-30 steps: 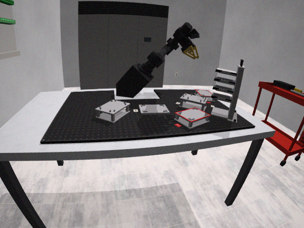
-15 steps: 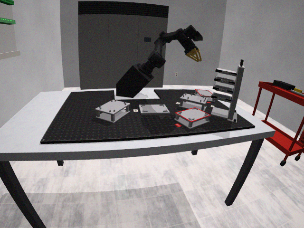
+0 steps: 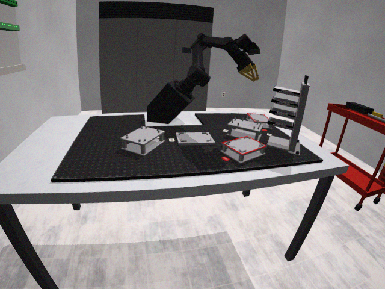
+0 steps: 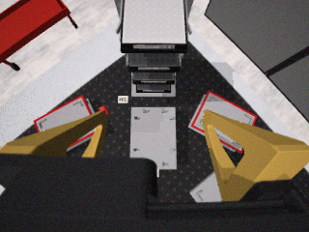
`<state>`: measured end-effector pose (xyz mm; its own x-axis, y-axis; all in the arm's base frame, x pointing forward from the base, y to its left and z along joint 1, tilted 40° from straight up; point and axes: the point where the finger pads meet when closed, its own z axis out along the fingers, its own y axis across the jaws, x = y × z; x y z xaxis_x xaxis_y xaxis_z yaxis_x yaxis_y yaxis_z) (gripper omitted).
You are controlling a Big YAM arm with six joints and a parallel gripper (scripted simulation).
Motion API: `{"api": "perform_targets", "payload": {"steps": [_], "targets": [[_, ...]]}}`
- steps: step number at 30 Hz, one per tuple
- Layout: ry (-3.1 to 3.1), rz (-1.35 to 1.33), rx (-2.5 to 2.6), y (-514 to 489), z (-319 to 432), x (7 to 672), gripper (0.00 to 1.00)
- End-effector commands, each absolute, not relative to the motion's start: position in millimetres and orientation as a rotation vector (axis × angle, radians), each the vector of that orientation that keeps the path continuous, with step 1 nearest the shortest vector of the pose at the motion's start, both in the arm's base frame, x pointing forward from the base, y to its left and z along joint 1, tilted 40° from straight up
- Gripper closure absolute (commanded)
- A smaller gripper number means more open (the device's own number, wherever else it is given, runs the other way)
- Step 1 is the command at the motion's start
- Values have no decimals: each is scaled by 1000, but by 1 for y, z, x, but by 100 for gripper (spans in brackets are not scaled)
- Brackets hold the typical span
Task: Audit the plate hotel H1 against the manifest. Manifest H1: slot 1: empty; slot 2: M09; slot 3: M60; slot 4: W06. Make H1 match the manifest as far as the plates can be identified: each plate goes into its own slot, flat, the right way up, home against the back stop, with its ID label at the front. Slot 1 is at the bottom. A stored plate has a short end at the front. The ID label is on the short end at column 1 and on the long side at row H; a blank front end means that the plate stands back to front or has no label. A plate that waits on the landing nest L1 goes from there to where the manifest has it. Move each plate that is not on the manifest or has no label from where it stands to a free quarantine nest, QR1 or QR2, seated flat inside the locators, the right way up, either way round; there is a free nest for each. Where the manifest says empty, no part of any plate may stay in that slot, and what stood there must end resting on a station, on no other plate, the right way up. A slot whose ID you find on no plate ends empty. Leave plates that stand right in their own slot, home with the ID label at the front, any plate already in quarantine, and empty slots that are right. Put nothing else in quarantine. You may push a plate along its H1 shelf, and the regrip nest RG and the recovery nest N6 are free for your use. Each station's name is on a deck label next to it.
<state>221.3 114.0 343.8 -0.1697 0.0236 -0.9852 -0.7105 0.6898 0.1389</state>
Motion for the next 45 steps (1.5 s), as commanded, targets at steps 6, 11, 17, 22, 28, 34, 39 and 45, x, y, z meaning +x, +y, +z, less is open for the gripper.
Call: {"api": "perform_targets", "payload": {"steps": [6,11,17,22,28,34,39,45], "targets": [[1587,725,-580,126,365,228,0],[1568,719,-583,129,377,230,0],[1568,722,-580,136,378,238,0],[1553,720,-581,142,388,243,0],[1552,721,-579,146,389,248,0],[1582,716,-575,143,372,248,0],[1582,716,-575,143,372,248,0],[1582,716,-575,143,372,248,0]]}}
